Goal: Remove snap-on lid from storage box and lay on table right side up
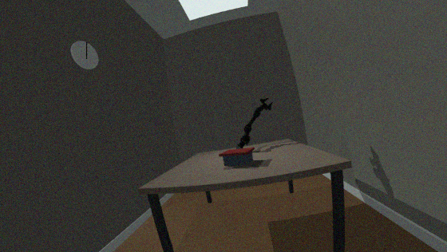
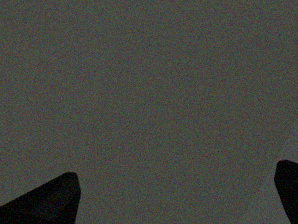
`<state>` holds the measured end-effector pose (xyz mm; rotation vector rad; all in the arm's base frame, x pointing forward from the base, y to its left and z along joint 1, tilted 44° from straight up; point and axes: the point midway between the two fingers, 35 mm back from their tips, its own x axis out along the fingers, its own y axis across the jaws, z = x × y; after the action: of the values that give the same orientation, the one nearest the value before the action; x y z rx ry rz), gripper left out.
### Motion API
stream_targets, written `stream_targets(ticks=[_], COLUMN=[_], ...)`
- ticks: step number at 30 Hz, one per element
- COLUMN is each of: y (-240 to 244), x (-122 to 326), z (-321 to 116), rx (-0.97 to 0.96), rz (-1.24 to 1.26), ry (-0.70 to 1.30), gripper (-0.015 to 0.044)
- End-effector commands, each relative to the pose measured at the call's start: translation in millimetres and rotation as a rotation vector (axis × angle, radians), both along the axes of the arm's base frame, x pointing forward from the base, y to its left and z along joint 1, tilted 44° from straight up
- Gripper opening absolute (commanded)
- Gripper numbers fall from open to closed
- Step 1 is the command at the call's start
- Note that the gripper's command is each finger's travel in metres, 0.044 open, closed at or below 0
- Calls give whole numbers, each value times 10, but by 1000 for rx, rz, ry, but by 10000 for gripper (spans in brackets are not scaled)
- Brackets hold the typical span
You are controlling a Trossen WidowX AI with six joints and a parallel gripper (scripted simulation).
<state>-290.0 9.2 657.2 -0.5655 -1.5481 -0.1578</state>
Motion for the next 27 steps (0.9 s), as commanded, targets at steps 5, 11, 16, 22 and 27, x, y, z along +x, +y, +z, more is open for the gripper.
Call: stream_targets(ticks=[5, 11, 16, 22, 27], y=[166, 310, 360, 346, 294], x=[595, 1349, 2122, 2864, 3454], z=[139, 218, 193, 47, -159], rx=[-13, 2, 50, 137, 244], rz=[91, 204, 306, 377, 438], ry=[161, 363, 564, 755, 911], gripper=[269, 235, 235, 235, 235])
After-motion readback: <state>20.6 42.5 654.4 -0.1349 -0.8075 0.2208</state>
